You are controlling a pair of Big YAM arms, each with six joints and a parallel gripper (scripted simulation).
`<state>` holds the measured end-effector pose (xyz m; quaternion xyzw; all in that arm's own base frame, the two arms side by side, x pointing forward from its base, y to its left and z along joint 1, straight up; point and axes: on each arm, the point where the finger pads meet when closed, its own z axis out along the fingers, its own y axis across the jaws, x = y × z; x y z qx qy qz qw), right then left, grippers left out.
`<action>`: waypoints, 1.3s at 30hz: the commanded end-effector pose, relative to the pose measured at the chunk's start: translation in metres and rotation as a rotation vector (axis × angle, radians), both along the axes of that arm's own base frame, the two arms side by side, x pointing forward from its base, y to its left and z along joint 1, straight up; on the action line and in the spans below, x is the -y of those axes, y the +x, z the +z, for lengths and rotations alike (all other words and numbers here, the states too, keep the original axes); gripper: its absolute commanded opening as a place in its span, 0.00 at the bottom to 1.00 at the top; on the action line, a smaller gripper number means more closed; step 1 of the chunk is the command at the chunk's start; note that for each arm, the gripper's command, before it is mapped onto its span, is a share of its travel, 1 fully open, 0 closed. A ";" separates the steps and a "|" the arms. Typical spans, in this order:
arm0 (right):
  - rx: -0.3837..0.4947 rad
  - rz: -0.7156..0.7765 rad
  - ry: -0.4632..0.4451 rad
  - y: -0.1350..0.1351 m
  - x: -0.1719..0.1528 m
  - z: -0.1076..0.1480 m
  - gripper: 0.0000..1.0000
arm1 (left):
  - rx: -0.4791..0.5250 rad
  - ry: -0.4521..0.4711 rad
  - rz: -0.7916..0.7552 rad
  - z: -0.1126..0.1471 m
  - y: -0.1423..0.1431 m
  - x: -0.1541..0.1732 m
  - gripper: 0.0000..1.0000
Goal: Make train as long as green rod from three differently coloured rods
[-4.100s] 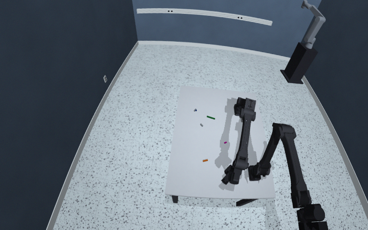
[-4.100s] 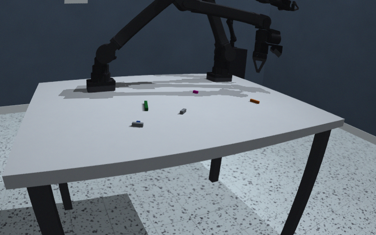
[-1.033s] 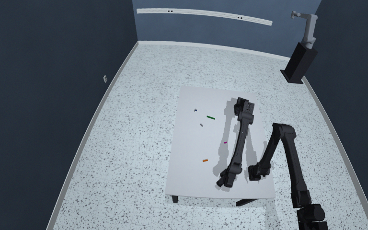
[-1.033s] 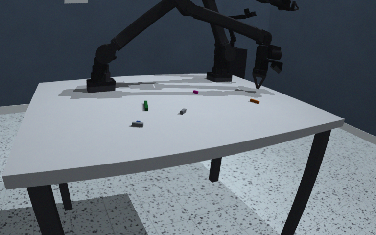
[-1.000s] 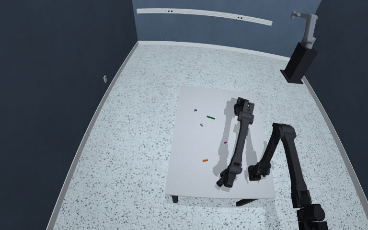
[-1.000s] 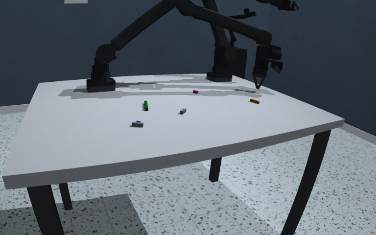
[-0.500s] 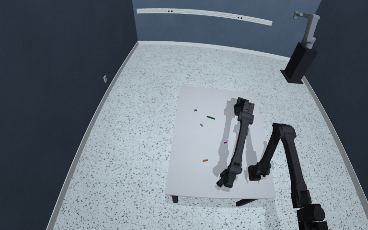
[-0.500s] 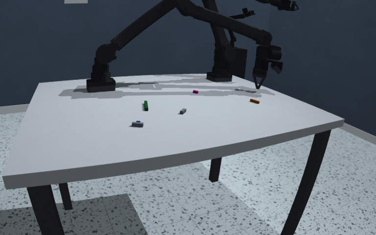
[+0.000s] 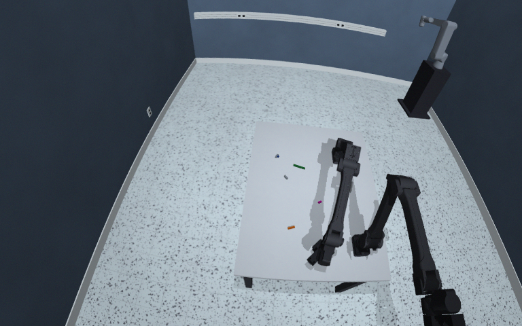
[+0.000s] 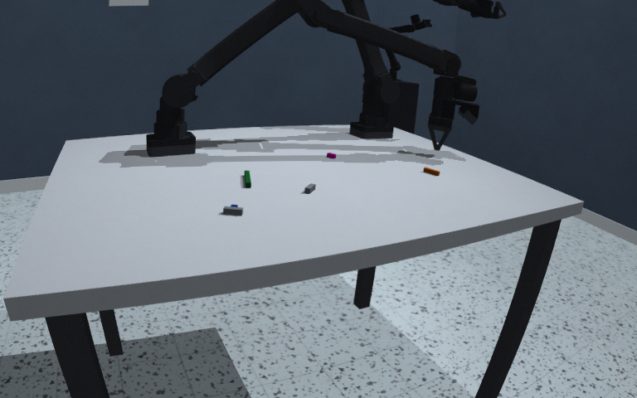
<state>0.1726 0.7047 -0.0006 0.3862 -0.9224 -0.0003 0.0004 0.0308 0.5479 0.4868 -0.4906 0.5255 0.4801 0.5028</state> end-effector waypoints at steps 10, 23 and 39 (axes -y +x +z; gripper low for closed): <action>0.013 0.020 0.044 -0.004 -0.018 0.019 0.04 | 0.013 0.033 0.011 0.014 -0.005 0.004 1.00; 0.013 0.026 0.045 -0.006 -0.016 0.021 0.04 | 0.013 0.033 0.011 0.014 -0.005 0.004 1.00; 0.013 0.025 0.045 -0.006 -0.016 0.021 0.04 | 0.013 0.033 0.011 0.014 -0.005 0.004 1.00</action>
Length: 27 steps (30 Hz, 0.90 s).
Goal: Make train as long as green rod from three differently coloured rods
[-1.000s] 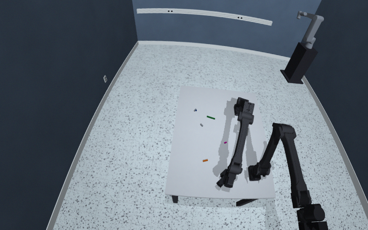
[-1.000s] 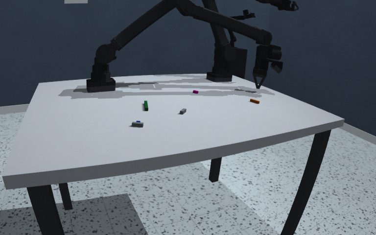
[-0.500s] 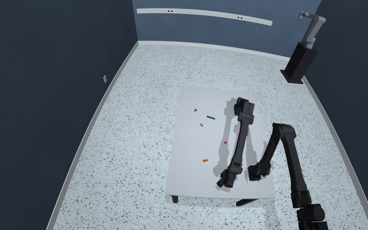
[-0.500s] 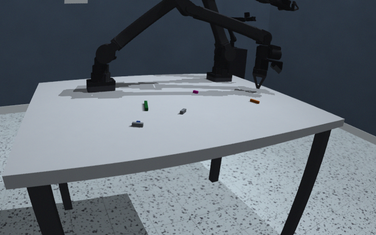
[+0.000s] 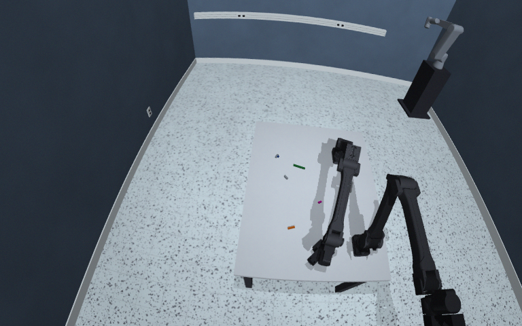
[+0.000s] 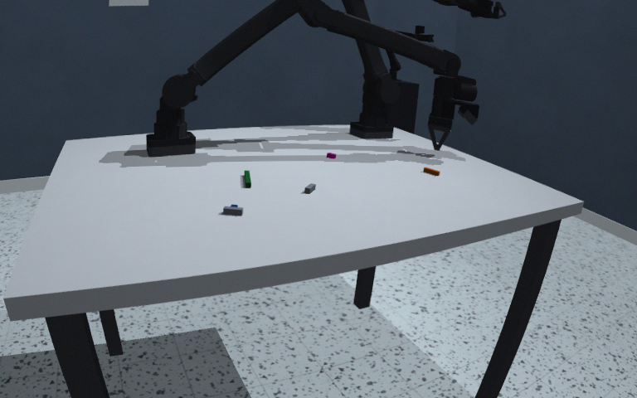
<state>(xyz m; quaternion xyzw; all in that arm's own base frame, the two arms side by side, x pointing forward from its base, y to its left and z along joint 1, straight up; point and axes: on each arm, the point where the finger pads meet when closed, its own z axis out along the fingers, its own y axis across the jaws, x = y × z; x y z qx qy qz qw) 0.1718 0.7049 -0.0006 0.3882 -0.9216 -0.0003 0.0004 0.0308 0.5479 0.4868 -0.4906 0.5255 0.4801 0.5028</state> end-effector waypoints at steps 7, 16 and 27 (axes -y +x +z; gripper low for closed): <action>0.013 0.020 0.045 -0.005 -0.016 0.021 0.04 | 0.013 0.033 0.011 0.014 -0.005 0.004 1.00; 0.012 0.021 0.040 -0.006 -0.013 0.021 0.04 | 0.013 0.033 0.011 0.014 -0.005 0.004 1.00; 0.011 0.021 0.037 -0.007 -0.011 0.020 0.04 | 0.013 0.033 0.011 0.014 -0.005 0.004 1.00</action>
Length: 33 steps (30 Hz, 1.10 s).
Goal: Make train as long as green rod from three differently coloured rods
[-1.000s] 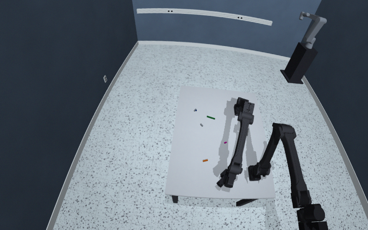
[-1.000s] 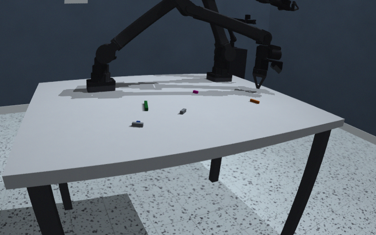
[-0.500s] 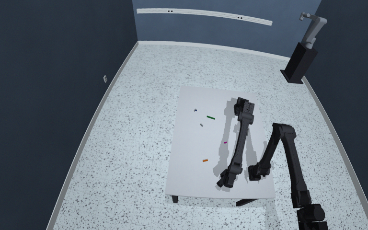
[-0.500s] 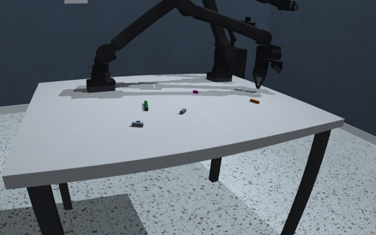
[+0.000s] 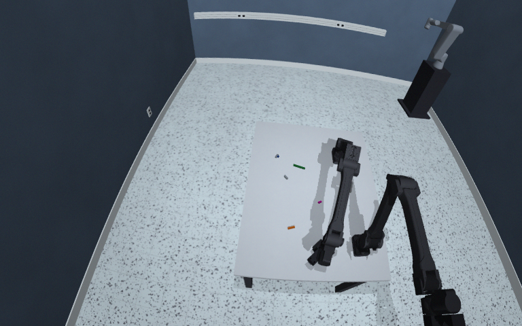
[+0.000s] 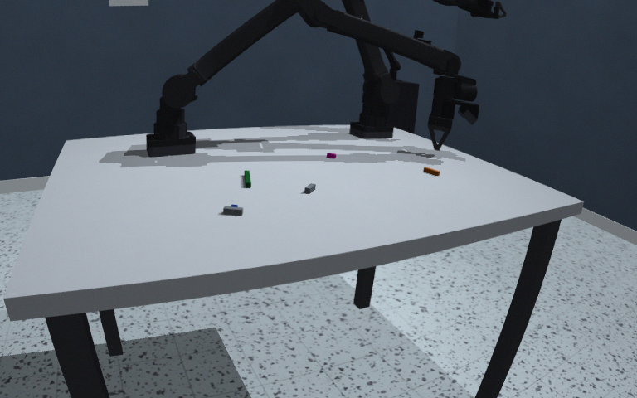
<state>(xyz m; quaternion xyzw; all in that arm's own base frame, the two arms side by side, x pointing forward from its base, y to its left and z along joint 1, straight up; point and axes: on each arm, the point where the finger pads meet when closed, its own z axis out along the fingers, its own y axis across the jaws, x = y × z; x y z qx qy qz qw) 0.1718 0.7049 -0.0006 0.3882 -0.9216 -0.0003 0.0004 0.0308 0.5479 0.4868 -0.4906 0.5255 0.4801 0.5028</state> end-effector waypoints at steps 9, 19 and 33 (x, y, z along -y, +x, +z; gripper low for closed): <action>0.011 0.021 0.037 -0.007 -0.011 0.020 0.04 | 0.013 0.033 0.011 0.014 -0.005 0.004 1.00; 0.011 0.021 0.035 -0.007 -0.010 0.018 0.04 | 0.013 0.033 0.011 0.014 -0.005 0.004 1.00; 0.010 0.021 0.034 -0.006 -0.013 -0.006 0.04 | 0.013 0.033 0.011 0.014 -0.005 0.004 1.00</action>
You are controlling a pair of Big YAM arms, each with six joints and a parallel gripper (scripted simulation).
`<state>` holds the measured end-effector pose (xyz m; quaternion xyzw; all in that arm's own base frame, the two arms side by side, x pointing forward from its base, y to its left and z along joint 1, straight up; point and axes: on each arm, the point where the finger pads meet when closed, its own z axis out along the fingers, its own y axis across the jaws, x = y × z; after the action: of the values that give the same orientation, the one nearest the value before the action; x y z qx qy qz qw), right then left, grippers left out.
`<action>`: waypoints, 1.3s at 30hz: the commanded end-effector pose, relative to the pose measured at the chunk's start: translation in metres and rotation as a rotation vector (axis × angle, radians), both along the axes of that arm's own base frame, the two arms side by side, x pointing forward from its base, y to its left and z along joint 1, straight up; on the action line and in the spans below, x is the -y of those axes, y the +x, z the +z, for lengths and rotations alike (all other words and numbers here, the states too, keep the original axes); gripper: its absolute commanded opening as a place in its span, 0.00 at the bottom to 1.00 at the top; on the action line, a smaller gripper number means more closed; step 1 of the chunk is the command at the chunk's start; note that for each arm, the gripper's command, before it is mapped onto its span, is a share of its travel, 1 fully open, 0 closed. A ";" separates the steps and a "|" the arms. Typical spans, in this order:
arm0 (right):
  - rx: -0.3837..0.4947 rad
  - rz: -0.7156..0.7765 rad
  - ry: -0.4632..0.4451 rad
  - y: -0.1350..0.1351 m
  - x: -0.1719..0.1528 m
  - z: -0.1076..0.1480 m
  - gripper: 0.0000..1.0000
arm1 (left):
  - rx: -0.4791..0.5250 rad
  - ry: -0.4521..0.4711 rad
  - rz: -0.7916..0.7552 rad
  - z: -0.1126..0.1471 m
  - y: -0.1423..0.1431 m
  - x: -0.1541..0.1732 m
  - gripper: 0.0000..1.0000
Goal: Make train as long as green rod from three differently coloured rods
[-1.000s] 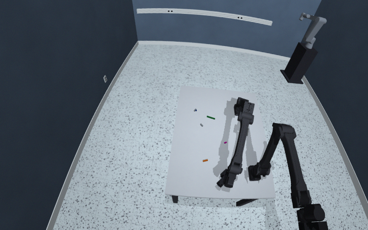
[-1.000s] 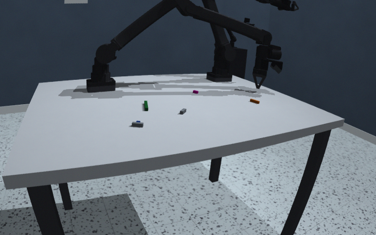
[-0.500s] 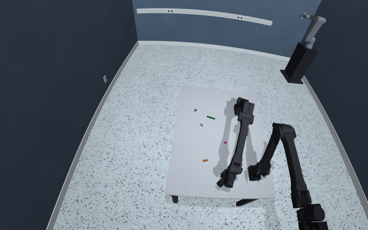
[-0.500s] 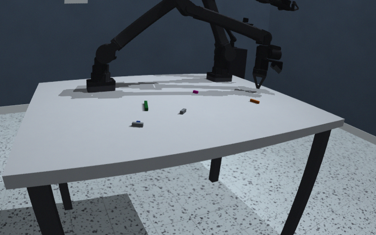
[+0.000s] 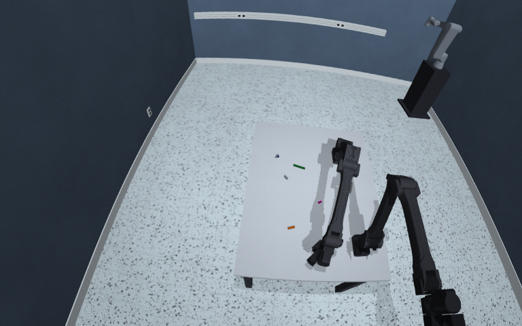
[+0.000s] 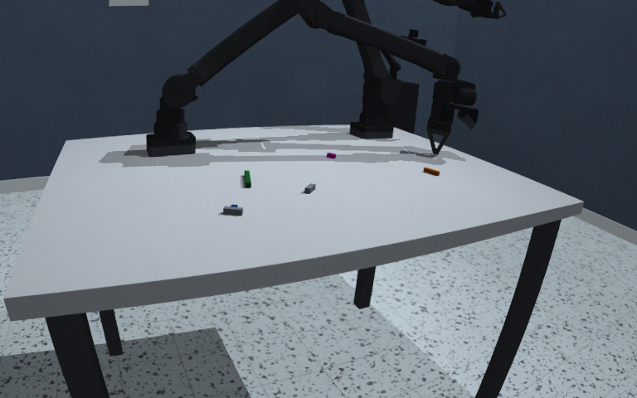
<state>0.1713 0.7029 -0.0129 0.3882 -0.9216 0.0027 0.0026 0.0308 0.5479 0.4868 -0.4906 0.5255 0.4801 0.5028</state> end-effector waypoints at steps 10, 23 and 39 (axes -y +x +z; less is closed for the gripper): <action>0.011 0.021 0.036 -0.006 -0.013 0.004 0.04 | 0.013 0.033 0.011 0.014 -0.005 0.004 1.00; 0.011 0.021 0.036 -0.006 -0.013 0.004 0.04 | 0.013 0.033 0.011 0.014 -0.005 0.004 1.00; 0.011 0.021 0.036 -0.006 -0.013 0.004 0.04 | 0.013 0.033 0.011 0.014 -0.005 0.004 1.00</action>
<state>0.1716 0.7042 -0.0139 0.3882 -0.9216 0.0005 0.0010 0.0308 0.5479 0.4868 -0.4906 0.5255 0.4801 0.5028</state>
